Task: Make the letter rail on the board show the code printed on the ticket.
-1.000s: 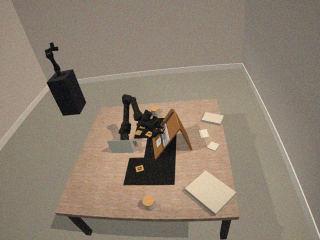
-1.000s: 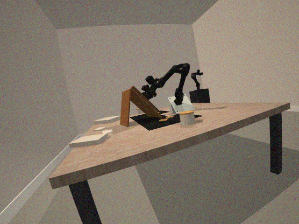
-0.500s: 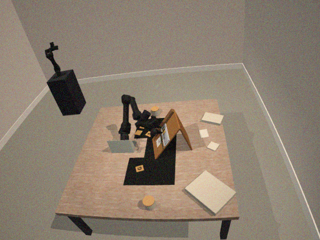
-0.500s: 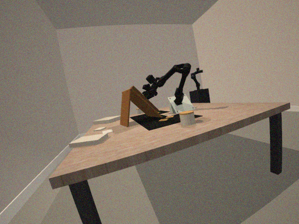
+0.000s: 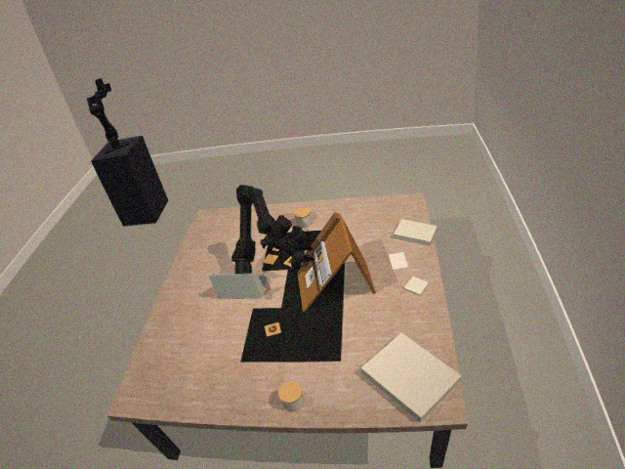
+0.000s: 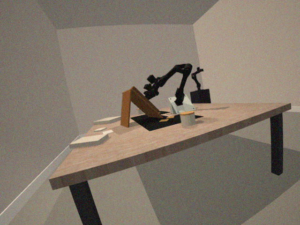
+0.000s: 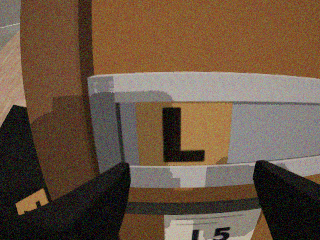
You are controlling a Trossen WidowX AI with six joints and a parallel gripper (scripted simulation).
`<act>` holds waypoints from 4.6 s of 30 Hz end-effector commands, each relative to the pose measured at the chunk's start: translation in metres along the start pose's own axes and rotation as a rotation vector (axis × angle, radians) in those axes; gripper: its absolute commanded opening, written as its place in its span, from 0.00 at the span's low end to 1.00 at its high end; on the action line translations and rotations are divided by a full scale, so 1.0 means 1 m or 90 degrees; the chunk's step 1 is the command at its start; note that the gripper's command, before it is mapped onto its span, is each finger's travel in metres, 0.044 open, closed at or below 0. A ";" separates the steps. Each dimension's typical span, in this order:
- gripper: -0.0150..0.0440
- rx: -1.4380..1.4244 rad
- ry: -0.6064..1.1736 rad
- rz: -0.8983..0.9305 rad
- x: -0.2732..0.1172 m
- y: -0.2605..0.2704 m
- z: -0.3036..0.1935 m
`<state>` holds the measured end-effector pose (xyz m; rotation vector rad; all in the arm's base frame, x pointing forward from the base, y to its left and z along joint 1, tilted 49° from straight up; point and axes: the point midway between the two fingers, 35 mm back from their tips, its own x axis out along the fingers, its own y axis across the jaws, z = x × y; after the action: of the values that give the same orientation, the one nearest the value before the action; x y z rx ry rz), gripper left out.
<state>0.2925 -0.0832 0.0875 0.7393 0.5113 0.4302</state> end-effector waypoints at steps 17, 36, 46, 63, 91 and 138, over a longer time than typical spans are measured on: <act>0.75 -0.004 -0.001 0.001 -0.010 0.001 0.002; 0.71 0.001 0.000 -0.001 -0.012 0.001 0.003; 0.26 0.001 0.000 -0.001 -0.012 0.001 0.003; 0.25 -0.025 0.095 -0.062 -0.001 -0.028 0.018; 0.25 -0.008 0.440 0.000 0.008 -0.032 0.029; 0.25 -0.008 0.440 0.001 0.033 -0.031 0.031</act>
<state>0.3400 -0.1030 0.0748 0.5642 1.1586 0.6944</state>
